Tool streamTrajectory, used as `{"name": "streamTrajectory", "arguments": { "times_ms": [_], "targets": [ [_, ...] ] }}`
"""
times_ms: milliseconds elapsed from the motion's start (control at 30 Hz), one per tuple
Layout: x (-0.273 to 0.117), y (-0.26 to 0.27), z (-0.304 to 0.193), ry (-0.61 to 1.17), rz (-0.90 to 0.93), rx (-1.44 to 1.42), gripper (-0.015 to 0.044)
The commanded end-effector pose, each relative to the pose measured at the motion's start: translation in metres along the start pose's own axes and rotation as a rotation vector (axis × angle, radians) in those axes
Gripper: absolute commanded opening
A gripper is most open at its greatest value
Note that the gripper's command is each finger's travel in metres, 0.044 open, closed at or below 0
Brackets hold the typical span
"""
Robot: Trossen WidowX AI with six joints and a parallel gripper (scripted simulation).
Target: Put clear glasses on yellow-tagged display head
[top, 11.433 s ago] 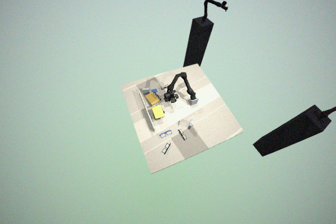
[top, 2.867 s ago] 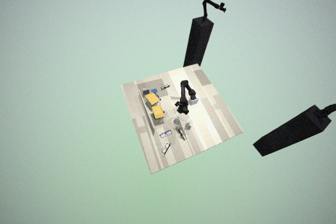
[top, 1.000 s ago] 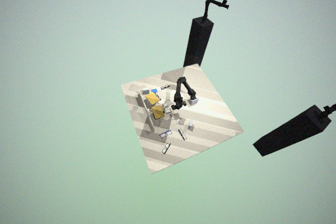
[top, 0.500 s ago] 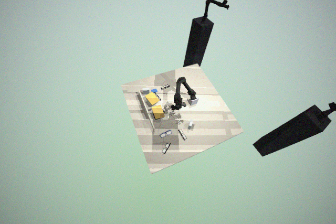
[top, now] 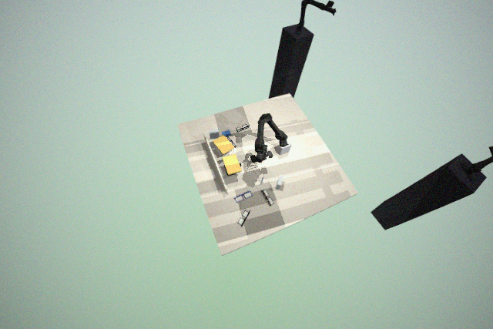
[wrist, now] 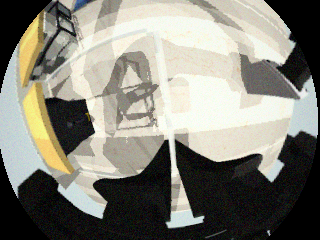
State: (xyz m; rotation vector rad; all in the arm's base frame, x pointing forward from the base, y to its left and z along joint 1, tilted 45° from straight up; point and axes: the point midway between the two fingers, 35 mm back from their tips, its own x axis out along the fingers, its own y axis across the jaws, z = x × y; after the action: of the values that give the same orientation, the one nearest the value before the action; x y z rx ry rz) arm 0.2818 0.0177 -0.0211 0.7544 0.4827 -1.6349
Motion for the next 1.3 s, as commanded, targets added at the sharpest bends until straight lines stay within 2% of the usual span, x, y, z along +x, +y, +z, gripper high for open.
{"name": "streamTrajectory", "arguments": {
  "times_ms": [0, 500, 1267],
  "targets": [
    [0.005, -0.001, 0.001, -0.005, 0.001, -0.007, 0.0],
    [0.015, 0.001, 0.002, -0.005, 0.001, -0.007, 0.0],
    [0.016, 0.035, 0.002, 0.0, 0.006, -0.005, 0.0]
  ]
}}
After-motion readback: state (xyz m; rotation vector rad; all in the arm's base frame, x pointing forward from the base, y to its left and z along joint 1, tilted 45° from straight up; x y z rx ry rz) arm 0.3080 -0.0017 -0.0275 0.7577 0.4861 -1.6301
